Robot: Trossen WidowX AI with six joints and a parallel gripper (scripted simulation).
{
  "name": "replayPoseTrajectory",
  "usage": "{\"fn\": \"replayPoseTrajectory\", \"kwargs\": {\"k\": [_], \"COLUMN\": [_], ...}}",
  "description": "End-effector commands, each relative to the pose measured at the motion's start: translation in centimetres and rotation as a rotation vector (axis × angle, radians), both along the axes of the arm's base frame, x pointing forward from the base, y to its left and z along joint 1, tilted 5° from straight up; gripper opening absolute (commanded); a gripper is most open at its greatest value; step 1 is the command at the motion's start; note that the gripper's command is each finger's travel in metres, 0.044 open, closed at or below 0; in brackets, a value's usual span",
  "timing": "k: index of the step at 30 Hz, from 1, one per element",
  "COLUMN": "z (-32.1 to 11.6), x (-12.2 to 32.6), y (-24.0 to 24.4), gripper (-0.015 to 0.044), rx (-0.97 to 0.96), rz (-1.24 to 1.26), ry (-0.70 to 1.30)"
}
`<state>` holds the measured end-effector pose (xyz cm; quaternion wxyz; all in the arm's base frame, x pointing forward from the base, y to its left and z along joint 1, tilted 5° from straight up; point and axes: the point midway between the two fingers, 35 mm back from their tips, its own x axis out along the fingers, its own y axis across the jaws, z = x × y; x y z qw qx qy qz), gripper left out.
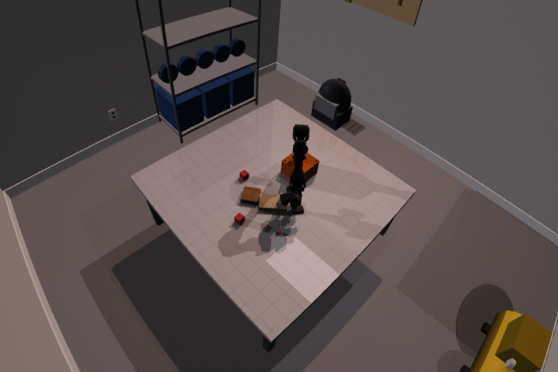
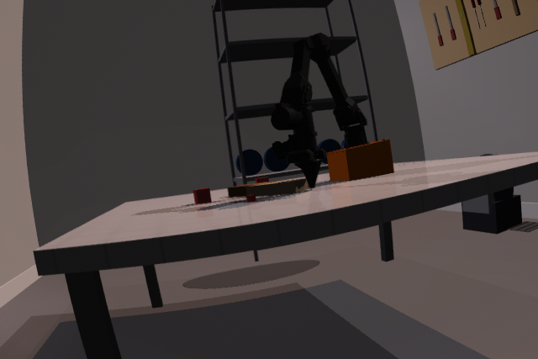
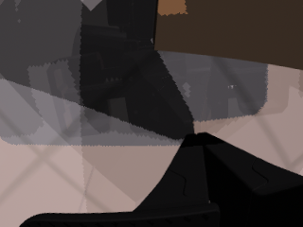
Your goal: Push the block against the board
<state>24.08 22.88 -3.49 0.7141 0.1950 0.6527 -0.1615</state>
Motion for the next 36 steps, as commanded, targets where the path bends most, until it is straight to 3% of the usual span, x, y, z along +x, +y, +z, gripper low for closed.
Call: {"fn": "replayPoseTrajectory", "kwargs": {"k": [1,9,14,22,36], "z": [0.0,-0.1,5.2,5.5,6.3], "x": [-0.7,-1.7,-1.8,-1.8,4.4], "y": [0.3,0.9,0.6,0.6,-0.7], "gripper": [0.0000,0.0000,0.0000,0.0000,0.0000], "rx": [0.001,0.001,0.002,0.001,-0.044], "rz": [-0.003,-0.003,-0.003,0.002,0.445], "ry": [-0.005,-0.004,-0.004,-0.005,-0.023]}}
